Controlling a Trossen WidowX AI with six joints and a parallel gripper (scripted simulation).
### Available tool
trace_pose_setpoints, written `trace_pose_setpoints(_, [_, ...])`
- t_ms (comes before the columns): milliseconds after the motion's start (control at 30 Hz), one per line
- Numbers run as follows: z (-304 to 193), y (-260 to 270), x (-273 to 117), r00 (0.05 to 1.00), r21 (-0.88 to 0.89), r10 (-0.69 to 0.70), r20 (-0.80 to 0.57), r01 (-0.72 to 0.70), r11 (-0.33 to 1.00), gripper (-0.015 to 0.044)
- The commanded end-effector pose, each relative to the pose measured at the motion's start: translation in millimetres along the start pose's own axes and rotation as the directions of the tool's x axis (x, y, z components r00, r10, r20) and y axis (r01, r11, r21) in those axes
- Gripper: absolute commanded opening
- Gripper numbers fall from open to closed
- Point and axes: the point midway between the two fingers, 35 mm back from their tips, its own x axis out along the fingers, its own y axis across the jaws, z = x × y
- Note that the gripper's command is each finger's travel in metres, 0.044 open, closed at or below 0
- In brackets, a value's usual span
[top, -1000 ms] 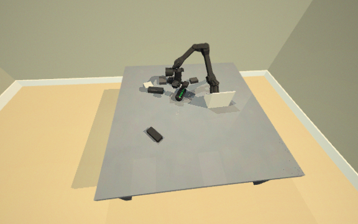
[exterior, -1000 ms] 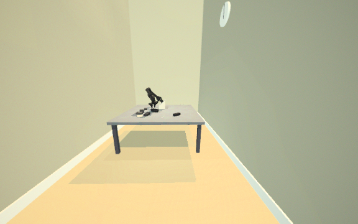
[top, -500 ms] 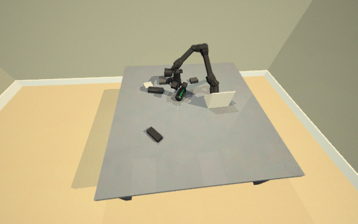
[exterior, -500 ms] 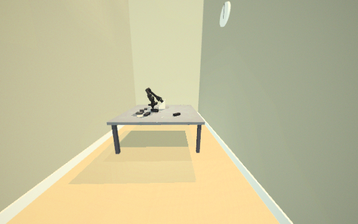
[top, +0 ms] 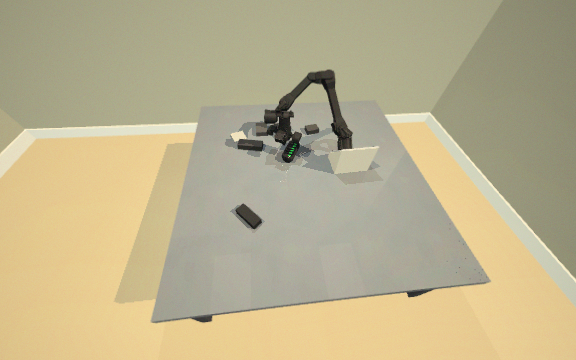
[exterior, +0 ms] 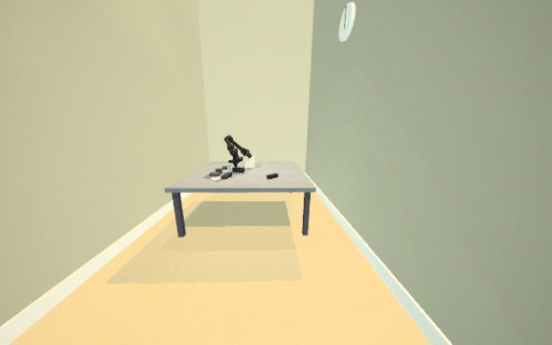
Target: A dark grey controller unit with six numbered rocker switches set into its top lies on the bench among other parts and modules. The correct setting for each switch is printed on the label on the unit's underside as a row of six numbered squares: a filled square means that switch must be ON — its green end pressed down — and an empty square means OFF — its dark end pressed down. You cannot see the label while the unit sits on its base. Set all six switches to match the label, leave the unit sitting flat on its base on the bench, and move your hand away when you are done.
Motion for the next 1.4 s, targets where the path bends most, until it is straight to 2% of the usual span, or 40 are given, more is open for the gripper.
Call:
trace_pose_setpoints(0, [1,0,-8,1.0,0.002,0.0,0.002,0.0,1.0,0.0052])
trace_pose_setpoints(133, [0,0,-48,1.0,0.0,0.001,0.002,-0.001,1.0,0.0157])
trace_pose_setpoints(333, [0,0,-50,1.0,0.0,0.001,0.002,-0.001,1.0,0.0315])
trace_pose_setpoints(733, [0,0,-50,1.0,0.0,0.001,0.002,-0.001,1.0,0.0])
trace_pose_setpoints(1067, [0,0,-50,1.0,0.0,0.001,0.002,-0.001,1.0,0.0])
trace_pose_setpoints(1367, [1,0,-49,1.0,-0.002,0.004,0.005,-0.004,1.0,0.0236])
